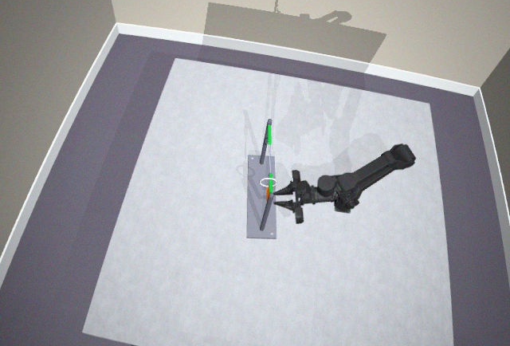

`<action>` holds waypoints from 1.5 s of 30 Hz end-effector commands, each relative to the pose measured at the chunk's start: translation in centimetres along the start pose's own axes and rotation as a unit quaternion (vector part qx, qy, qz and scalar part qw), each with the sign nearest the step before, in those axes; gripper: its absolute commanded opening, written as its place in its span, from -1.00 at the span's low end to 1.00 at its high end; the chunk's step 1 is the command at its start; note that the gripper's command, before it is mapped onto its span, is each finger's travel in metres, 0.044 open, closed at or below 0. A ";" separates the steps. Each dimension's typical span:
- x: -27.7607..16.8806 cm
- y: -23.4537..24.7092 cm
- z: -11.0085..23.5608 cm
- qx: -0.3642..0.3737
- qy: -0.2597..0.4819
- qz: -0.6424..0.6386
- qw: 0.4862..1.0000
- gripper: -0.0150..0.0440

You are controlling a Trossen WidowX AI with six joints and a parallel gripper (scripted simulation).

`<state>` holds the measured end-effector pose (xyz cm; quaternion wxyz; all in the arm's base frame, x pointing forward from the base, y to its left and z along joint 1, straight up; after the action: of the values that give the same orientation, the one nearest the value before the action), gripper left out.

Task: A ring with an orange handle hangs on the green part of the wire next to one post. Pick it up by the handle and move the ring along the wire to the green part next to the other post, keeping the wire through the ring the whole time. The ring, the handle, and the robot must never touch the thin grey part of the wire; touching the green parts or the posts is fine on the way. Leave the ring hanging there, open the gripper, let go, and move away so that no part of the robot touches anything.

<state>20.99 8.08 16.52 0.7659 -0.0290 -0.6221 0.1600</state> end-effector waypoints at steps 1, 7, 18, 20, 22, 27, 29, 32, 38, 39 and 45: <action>-0.4 0.1 0.5 0.001 0.004 0.000 1.000 0.05; -0.4 0.1 0.6 0.001 0.004 0.000 1.000 0.05; -0.4 0.1 0.6 0.001 0.004 0.000 1.000 0.05; -0.4 0.1 0.6 0.001 0.004 0.000 1.000 0.05; -0.4 0.1 0.6 0.001 0.004 0.000 1.000 0.05; -0.2 0.1 1.4 0.002 0.002 0.001 1.000 0.32; -0.2 0.1 2.5 0.002 0.003 0.001 1.000 0.50; -0.4 0.0 4.1 0.002 0.003 0.001 1.000 0.76; -0.6 -0.2 4.8 0.002 0.003 0.001 1.000 1.00; -0.6 -0.2 4.8 0.002 0.003 0.001 1.000 1.00; -0.6 -0.2 4.8 0.002 0.003 0.001 1.000 1.00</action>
<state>16.33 7.06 17.10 0.7672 -0.0289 -0.6197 0.1632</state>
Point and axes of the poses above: the point midway between the two fingers, 35 mm back from their tips, its own z axis back along the fingers, its own y axis across the jaws, x = y × z, the point moved 5 cm from there along z, back along the fingers, and after that the axes turned 15 degrees about z, right-handed, at the moved point
